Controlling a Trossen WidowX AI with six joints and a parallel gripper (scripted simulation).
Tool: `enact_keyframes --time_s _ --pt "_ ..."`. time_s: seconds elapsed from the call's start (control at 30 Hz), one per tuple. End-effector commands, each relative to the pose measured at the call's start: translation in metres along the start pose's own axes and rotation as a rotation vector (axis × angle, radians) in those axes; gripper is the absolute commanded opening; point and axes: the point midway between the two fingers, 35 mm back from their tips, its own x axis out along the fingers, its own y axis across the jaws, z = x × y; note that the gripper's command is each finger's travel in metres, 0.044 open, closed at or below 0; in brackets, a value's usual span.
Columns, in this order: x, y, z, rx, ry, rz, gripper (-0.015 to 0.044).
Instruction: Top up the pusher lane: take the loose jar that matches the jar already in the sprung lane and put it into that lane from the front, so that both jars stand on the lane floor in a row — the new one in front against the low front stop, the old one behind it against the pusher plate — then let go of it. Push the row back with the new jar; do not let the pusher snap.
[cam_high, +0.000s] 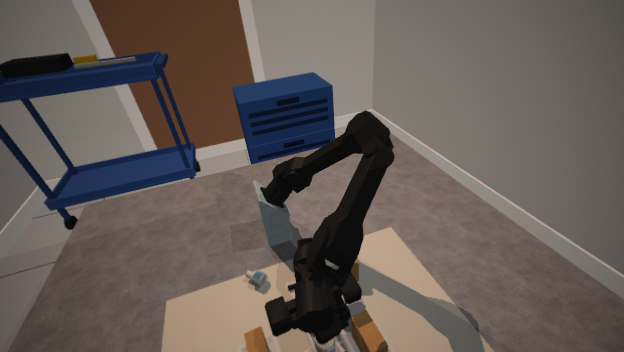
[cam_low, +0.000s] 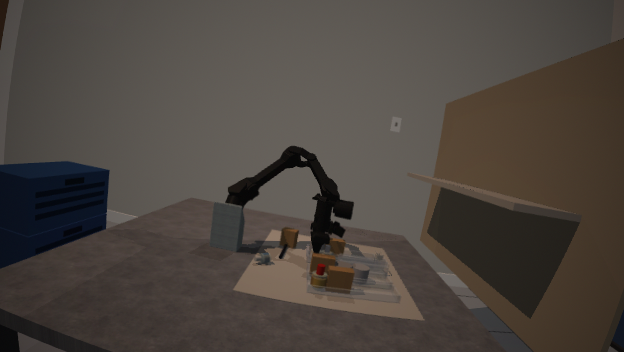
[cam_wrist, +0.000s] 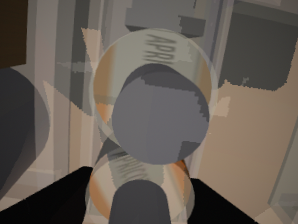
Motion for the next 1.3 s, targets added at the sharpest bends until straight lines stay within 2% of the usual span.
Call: enact_keyframes --time_s 0.0,1.27 --pt "0.0003 0.0020 0.0014 -0.007 -0.008 0.010 0.0000" --pt "0.0002 -0.0002 -0.0069 -0.007 -0.008 0.010 0.0000"
